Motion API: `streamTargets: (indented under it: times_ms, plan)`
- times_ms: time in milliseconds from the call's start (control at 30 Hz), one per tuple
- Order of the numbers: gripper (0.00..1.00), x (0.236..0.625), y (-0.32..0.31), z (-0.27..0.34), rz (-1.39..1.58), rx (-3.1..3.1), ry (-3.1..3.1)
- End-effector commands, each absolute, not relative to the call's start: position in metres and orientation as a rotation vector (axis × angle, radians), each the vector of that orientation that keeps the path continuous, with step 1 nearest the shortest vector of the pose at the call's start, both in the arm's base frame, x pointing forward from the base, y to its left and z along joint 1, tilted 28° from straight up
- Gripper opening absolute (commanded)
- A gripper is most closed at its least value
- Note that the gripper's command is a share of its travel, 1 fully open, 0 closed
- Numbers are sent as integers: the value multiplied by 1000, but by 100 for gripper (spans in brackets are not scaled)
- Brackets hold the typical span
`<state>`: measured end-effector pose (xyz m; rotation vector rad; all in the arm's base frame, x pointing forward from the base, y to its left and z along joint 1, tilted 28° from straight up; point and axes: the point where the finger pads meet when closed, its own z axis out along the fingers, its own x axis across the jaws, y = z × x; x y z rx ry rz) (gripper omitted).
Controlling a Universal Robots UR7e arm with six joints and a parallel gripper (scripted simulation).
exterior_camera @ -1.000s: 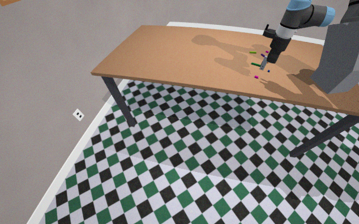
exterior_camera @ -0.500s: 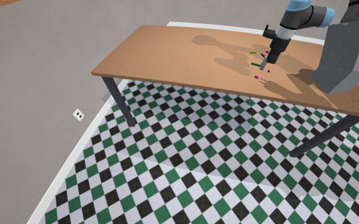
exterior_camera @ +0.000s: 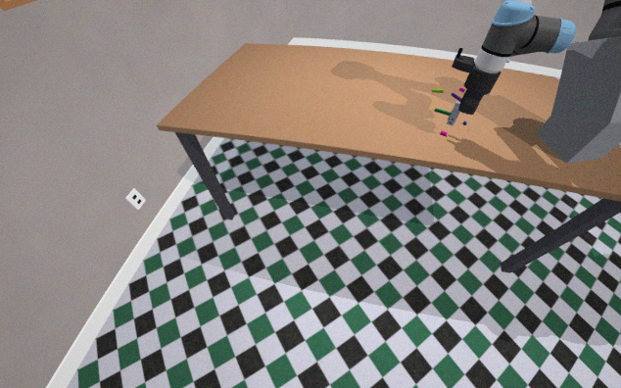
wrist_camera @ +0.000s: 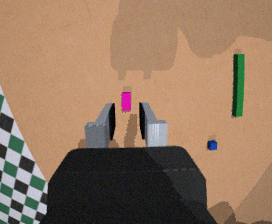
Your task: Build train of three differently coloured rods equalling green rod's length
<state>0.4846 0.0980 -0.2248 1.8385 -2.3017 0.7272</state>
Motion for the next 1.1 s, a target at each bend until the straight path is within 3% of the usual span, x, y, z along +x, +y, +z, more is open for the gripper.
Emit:
streamTargets:
  times_ms: [0, 1067]
  plan:
    - [54, 487, 95, -232, 728, 1839, -2302]
    - [54, 493, 84, -256, 728, 1839, -2302]
